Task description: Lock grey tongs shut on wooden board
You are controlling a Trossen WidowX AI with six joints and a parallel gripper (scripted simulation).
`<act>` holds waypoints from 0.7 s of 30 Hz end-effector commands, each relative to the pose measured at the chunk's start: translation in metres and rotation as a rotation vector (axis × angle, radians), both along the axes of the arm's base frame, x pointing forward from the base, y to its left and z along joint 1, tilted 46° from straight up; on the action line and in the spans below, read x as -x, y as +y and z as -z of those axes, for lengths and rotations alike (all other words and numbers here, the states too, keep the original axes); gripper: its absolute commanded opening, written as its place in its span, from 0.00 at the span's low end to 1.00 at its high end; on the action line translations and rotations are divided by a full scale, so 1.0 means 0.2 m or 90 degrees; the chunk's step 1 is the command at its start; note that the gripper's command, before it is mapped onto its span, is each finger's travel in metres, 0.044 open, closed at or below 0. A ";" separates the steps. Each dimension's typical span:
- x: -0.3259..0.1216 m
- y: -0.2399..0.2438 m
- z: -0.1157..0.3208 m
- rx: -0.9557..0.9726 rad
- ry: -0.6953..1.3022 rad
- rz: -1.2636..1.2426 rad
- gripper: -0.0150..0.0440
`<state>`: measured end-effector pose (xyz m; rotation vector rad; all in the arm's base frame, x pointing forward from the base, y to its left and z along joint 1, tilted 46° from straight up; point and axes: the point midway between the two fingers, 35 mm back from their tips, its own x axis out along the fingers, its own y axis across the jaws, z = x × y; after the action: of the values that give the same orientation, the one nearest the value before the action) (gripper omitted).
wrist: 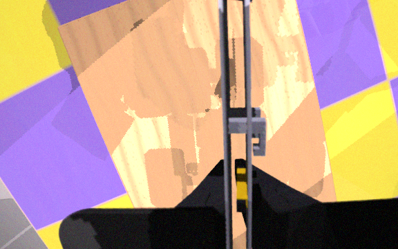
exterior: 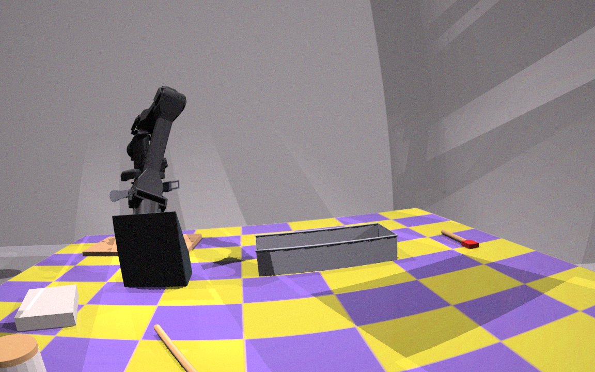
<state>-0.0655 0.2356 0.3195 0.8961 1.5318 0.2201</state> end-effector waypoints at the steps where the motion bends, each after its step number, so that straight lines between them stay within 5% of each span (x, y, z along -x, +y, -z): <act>1: 0.05 -0.02 -0.02 -0.023 0.003 -0.005 0.00; 21: 0.18 -0.08 -0.07 -0.072 0.019 -0.024 0.00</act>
<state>-0.0997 0.2192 0.3325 0.9569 1.5710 0.3255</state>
